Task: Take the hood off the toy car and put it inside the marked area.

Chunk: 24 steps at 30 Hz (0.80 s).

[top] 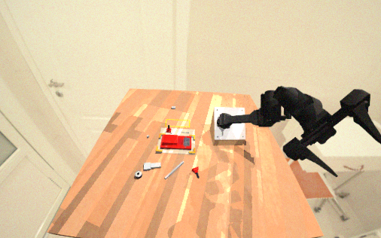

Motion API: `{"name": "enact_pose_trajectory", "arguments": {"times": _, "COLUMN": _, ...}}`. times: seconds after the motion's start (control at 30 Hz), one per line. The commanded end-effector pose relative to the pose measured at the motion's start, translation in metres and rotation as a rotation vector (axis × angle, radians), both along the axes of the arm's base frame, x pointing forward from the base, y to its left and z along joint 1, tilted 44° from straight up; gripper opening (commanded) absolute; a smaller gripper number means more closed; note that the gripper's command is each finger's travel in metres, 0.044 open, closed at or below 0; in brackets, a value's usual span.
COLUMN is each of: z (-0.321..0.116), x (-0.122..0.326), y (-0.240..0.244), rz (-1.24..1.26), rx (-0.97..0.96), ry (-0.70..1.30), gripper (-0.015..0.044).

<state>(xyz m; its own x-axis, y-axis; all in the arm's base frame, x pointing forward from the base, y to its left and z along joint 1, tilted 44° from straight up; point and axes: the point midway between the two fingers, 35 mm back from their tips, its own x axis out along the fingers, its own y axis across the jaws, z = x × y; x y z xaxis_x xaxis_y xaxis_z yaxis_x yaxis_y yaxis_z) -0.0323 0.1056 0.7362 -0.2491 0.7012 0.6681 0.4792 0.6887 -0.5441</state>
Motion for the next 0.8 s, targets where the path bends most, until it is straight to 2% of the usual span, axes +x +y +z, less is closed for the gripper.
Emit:
{"name": "enact_pose_trajectory", "arguments": {"times": 0.0, "z": -0.001, "x": 0.051, "y": 0.002, "rz": 0.032, "rx": -0.006, "ry": 0.158, "gripper": 0.044}}
{"name": "enact_pose_trajectory", "arguments": {"times": 0.4, "z": -0.028, "x": 0.178, "y": 0.013, "rz": 0.055, "rx": -0.036, "ry": 0.531, "gripper": 0.044}}
{"name": "enact_pose_trajectory", "arguments": {"times": 0.6, "z": -0.039, "x": 0.209, "y": 0.015, "rz": 0.069, "rx": -0.033, "ry": 0.632, "gripper": 0.044}}
{"name": "enact_pose_trajectory", "arguments": {"times": 0.77, "z": -0.06, "x": 0.264, "y": 0.016, "rz": 0.108, "rx": -0.006, "ry": 0.84, "gripper": 0.044}}
